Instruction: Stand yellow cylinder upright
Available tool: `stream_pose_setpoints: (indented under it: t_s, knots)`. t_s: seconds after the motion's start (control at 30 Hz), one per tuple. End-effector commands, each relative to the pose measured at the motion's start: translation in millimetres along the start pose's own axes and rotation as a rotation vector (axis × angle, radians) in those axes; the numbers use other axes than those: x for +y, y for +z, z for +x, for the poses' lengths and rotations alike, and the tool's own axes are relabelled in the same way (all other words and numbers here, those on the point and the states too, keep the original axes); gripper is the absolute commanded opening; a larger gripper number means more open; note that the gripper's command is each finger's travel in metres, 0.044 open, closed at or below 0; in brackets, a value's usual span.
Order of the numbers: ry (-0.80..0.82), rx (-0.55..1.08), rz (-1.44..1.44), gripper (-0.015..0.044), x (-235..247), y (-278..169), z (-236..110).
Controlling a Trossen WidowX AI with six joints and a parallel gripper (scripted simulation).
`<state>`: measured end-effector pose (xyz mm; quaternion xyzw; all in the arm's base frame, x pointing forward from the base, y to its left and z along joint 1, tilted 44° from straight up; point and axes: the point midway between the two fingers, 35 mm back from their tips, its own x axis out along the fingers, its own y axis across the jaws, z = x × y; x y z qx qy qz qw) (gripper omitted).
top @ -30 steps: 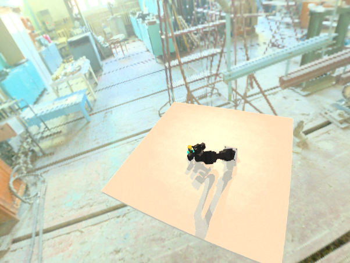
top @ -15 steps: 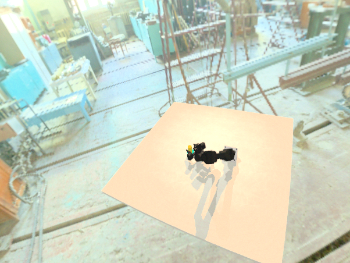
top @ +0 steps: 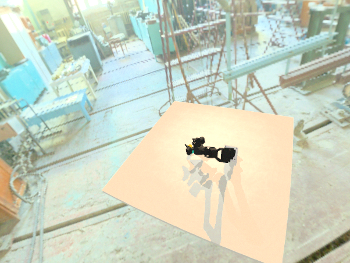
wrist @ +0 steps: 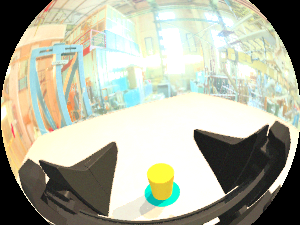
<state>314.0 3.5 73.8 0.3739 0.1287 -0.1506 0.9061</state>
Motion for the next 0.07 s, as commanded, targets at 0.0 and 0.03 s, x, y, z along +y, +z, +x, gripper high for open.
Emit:
stream_pose_setpoints:
  t_s: [0.0,0.03]
  knots:
    - [0.007,0.001,-0.004,0.0400,1.1,13.6,-2.8]
    - [0.007,0.000,-0.004,0.0400,0.9,17.4,-3.9]
